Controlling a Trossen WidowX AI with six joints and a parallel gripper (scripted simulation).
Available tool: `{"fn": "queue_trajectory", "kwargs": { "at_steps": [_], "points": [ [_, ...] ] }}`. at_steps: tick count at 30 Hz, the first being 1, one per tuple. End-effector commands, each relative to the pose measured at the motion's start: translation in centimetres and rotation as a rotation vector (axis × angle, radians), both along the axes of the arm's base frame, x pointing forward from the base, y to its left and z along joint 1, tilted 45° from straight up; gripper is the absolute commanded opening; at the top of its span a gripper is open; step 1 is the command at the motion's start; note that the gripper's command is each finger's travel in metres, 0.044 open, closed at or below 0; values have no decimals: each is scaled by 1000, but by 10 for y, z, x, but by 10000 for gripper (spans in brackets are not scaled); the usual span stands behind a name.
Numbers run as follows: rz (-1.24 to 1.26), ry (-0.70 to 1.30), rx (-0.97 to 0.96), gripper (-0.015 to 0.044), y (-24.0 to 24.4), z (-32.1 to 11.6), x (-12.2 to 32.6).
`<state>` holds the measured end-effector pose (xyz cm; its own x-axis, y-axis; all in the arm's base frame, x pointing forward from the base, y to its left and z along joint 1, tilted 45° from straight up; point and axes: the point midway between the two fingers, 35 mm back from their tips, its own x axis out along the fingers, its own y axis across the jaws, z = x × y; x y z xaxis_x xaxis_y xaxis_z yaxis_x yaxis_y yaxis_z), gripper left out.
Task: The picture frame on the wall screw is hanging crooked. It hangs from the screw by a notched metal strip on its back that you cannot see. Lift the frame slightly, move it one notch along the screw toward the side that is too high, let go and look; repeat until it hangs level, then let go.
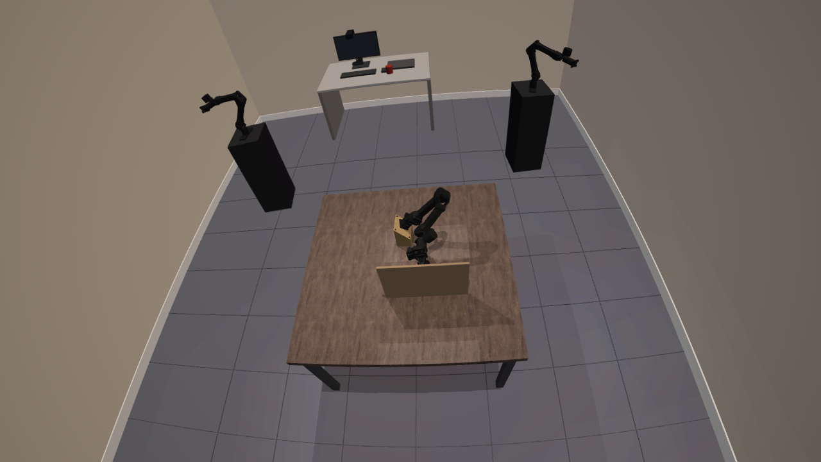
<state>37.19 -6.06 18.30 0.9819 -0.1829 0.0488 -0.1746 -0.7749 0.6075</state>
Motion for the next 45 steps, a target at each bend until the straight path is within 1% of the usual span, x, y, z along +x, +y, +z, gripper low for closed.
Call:
{"fn": "queue_trajectory", "kwargs": {
  "at_steps": [1,45],
  "points": [
    [-3,-9,3,0,-2,3,-1],
    [-3,-9,3,0,0,6,0]
  ]
}}
